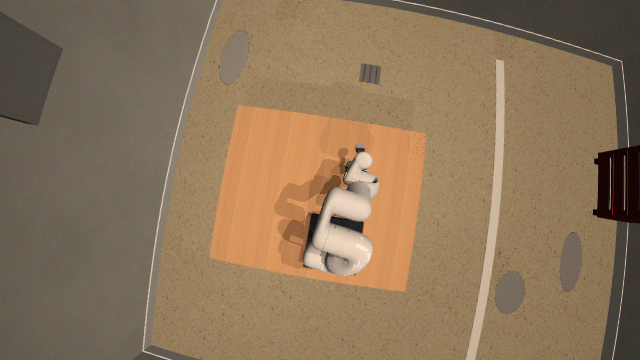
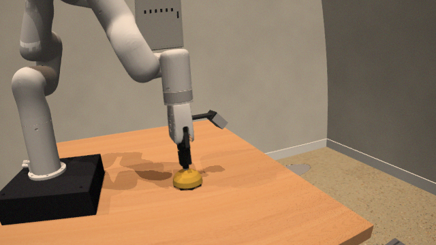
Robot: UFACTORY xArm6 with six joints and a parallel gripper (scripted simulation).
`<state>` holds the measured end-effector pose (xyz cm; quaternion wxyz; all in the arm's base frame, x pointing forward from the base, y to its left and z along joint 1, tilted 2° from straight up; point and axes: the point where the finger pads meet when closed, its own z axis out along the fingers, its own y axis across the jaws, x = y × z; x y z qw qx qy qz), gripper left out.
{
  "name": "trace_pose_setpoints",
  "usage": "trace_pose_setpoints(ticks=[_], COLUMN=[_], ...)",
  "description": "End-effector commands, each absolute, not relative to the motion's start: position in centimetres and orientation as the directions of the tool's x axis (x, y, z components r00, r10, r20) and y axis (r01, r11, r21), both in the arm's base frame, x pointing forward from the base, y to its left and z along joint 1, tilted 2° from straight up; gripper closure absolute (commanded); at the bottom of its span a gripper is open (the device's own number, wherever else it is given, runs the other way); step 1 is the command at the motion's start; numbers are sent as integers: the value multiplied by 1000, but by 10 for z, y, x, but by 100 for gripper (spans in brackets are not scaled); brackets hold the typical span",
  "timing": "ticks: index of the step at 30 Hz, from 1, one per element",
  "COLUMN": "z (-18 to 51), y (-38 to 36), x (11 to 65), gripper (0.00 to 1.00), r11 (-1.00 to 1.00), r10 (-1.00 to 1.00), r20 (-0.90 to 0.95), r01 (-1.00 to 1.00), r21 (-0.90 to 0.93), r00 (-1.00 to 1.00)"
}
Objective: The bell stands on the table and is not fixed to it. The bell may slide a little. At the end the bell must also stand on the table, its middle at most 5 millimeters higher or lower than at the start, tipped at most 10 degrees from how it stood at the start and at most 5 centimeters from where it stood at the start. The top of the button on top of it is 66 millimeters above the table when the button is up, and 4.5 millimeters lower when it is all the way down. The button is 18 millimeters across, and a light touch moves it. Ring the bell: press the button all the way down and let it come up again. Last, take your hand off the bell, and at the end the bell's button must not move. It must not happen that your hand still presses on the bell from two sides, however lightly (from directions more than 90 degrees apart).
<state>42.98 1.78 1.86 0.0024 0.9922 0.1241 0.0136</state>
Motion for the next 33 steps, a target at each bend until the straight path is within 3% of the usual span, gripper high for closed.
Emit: trace_pose_setpoints(ticks=[1, 33], z=[18, 26], y=[18, 18], x=[430, 430], gripper=[100, 100], r11=[-969, -969], r10=[246, 246], r20=[27, 27], r01=[246, 246], r21=[8, 8], r00=[969, 969])
